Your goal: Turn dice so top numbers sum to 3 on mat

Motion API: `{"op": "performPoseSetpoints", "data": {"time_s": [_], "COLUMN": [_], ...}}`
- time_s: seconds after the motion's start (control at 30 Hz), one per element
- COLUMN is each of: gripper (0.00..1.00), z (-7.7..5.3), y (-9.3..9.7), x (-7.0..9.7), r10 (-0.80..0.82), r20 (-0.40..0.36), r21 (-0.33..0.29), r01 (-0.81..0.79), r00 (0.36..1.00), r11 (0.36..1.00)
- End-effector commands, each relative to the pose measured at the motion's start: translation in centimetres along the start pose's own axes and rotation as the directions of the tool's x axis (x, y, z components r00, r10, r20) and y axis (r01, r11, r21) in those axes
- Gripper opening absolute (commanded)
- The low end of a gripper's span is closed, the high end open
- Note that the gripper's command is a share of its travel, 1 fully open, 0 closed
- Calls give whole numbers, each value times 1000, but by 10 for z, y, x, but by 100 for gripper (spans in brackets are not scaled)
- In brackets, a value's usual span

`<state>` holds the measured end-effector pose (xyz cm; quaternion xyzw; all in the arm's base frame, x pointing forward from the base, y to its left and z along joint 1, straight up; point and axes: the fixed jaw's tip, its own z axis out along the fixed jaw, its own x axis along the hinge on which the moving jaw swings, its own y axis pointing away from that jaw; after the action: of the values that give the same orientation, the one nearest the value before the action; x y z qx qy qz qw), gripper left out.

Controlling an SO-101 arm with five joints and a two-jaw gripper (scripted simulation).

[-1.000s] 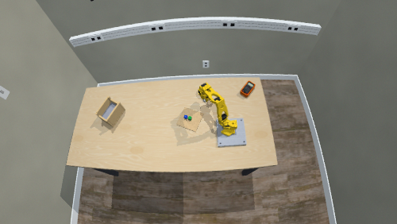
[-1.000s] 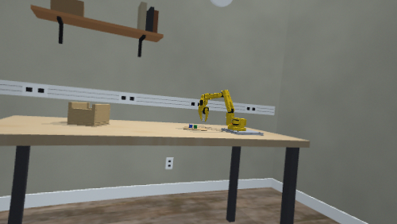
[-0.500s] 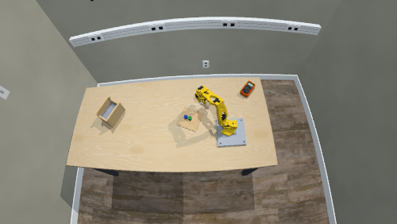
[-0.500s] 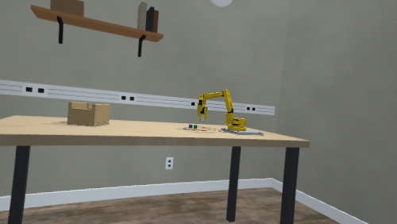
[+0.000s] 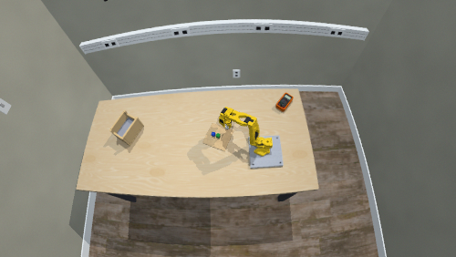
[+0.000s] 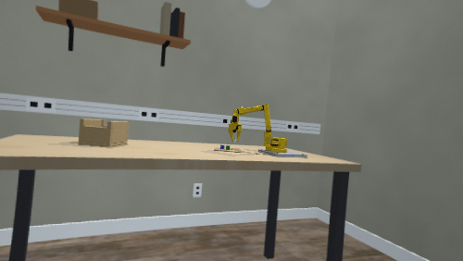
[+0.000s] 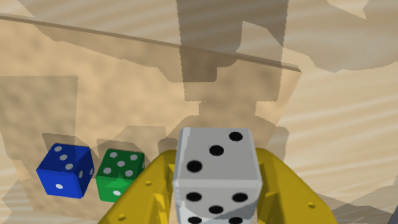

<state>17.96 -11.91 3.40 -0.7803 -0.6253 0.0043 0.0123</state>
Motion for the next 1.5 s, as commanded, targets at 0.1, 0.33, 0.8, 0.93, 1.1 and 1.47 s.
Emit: {"op": "performPoseSetpoints", "data": {"time_s": [0.1, 0.33, 0.8, 0.93, 1.1, 1.47], "gripper": [0, 0, 0, 0, 0, 0], "z": [-2, -2, -2, -2, -1, -1], "y": [1, 2, -3, -8, -11, -11], "x": [7, 13, 71, 88, 98, 99], "r10": [-23, -49, -320, -400, -446, -449], "r20": [6, 6, 13, 15, 16, 16], "r21": [-15, -15, -12, -11, -10, -10], "r01": [23, 49, 320, 401, 446, 449], "r00": [1000, 999, 947, 916, 895, 893], "r11": [1000, 999, 947, 916, 895, 893]}}
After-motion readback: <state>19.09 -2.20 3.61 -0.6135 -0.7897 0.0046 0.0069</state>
